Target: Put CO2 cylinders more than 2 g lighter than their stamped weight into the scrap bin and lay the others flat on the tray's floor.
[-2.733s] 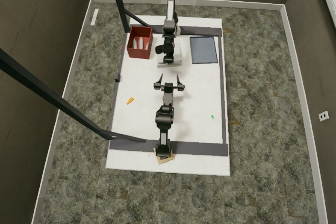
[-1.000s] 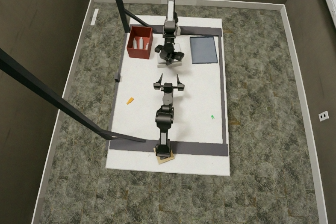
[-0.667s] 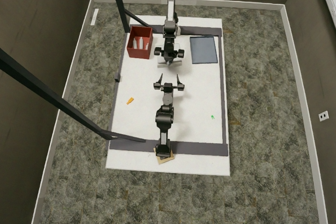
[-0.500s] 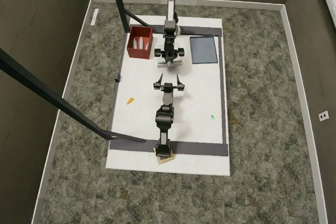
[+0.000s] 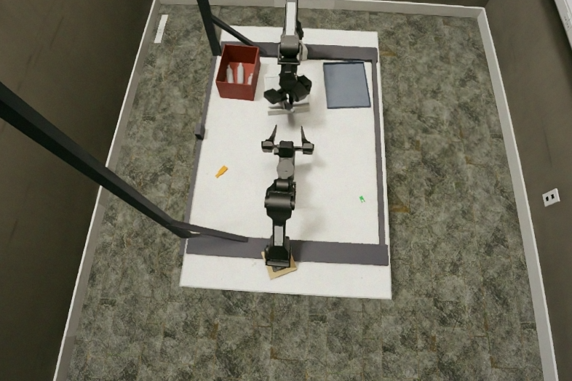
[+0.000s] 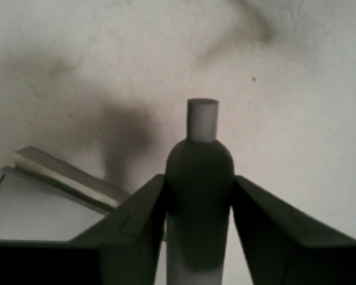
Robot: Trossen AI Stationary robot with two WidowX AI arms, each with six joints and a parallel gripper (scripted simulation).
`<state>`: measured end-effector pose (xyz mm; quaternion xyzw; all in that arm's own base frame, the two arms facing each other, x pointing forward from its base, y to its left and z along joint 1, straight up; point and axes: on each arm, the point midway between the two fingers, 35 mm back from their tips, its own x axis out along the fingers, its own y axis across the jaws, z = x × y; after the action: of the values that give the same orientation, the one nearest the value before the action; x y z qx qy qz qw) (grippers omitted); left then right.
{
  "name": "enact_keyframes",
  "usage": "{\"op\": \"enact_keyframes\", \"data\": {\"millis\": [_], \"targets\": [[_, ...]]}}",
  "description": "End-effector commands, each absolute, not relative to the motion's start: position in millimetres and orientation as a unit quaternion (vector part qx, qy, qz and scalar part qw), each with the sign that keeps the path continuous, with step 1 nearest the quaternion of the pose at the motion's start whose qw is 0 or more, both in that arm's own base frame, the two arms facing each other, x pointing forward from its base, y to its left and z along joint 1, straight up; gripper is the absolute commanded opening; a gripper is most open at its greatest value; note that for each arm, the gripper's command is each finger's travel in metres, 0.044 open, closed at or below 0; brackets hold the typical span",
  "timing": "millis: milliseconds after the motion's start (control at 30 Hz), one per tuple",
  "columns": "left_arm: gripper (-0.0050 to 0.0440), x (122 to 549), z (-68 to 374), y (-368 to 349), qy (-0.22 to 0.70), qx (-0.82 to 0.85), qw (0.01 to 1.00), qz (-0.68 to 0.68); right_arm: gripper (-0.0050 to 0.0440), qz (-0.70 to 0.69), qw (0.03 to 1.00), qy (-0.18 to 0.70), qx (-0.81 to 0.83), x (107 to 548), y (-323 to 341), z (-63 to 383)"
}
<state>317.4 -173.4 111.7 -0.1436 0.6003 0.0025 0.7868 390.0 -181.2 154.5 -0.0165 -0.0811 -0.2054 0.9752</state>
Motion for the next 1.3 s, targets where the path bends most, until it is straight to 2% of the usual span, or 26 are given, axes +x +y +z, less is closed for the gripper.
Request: {"op": "enact_keyframes", "data": {"millis": [0, 600, 1267], "targets": [[-0.0050, 317.6, 121.8, -172.7, 0.584, -0.234, 0.775, 0.059, 0.0440, -0.204, 0.974, -0.093, -0.020, 390.6, -180.9, 163.5], [-0.0050, 317.8, 122.4, -173.1, 0.536, -0.462, 0.668, 0.230, 0.0440, -0.204, 0.974, -0.093, -0.020, 390.6, -180.9, 163.5], [-0.0050, 321.4, 131.5, -176.0, 0.529, -0.475, 0.665, 0.231, 0.0440, -0.200, 0.975, -0.099, 0.016, 395.3, -181.0, 169.7]]}}
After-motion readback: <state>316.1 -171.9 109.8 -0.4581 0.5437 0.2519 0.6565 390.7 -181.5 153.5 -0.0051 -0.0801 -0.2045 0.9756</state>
